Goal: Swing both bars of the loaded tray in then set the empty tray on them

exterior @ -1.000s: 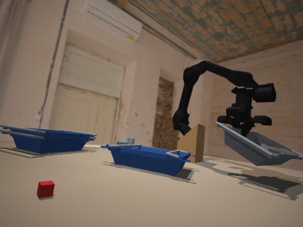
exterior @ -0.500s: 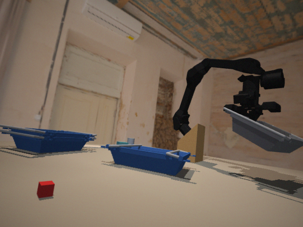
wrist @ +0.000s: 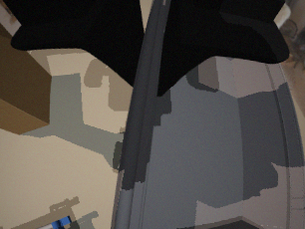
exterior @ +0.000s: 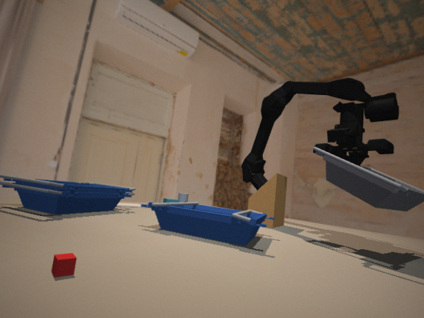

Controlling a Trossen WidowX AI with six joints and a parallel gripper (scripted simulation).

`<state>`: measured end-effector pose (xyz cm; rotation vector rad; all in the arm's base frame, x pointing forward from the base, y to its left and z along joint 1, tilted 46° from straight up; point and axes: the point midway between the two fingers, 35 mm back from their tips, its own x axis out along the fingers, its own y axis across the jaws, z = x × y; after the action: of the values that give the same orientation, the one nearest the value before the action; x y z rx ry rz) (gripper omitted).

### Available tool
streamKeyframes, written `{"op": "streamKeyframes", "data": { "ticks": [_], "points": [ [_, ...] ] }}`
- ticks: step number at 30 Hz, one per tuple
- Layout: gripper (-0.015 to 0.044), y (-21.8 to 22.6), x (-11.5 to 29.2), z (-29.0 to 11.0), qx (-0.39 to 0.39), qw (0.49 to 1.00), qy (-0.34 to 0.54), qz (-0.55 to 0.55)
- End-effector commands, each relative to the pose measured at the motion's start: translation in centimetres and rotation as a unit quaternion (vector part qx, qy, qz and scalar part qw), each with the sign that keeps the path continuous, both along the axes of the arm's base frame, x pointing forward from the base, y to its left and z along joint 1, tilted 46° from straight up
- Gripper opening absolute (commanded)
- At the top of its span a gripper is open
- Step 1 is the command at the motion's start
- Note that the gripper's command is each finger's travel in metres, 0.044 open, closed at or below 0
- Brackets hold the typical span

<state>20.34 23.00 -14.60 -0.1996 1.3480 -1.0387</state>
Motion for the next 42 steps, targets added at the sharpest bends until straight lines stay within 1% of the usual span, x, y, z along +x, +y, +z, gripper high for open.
{"op": "streamKeyframes", "data": {
  "ticks": [1, 19, 30, 42],
  "points": [
    [0.0000, 0.8, 0.2, 0.3, 0.010, 1.000, -0.008, 0.000],
    [0.0000, 0.6, 0.5, 0.5, 0.011, 1.000, -0.011, -0.004],
    [0.0000, -2.1, 4.9, 4.4, 0.013, 0.996, -0.069, -0.061],
    [0.0000, -6.4, 8.9, 8.8, 0.008, 0.983, -0.135, -0.126]
  ]
}}
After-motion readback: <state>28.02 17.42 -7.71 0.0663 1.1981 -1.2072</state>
